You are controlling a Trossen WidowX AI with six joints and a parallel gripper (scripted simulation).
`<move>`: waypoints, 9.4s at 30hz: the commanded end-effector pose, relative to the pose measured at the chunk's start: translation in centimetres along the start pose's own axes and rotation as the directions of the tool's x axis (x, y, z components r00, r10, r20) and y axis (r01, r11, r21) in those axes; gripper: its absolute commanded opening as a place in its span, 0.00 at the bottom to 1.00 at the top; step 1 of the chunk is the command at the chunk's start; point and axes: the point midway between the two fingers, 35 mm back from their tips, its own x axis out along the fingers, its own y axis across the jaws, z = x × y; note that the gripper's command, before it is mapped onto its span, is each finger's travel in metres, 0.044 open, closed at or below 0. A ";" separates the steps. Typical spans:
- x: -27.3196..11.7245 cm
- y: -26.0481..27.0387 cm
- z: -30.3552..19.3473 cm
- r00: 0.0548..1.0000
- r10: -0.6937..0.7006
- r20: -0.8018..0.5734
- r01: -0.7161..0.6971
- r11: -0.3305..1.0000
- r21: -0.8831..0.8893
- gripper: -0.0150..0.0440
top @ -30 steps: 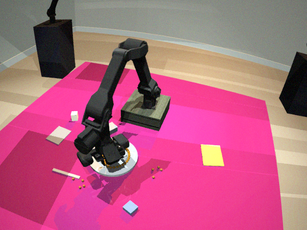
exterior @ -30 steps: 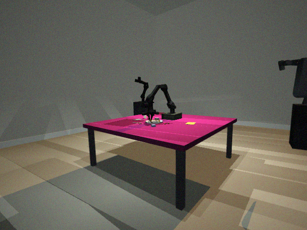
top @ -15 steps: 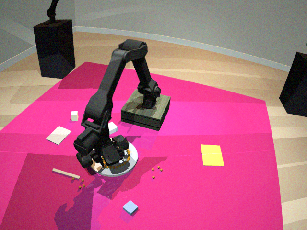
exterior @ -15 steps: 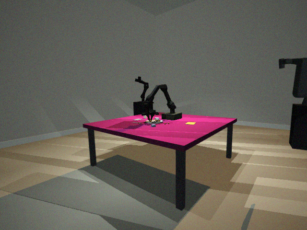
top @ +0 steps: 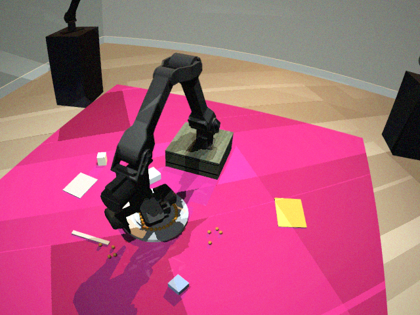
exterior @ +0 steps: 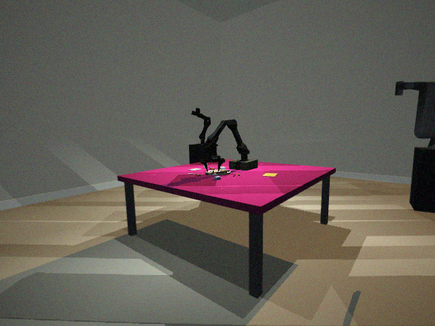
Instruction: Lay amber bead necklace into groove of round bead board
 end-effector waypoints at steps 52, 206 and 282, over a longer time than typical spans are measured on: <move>-1.8 2.4 -9.3 1.000 -0.007 -0.013 0.014 0.803 0.596 0.46; -1.5 0.3 -1.3 1.000 -0.004 -0.001 0.004 0.923 0.384 0.46; -0.1 -0.7 -1.3 1.000 -0.004 -0.004 0.005 0.926 0.377 0.25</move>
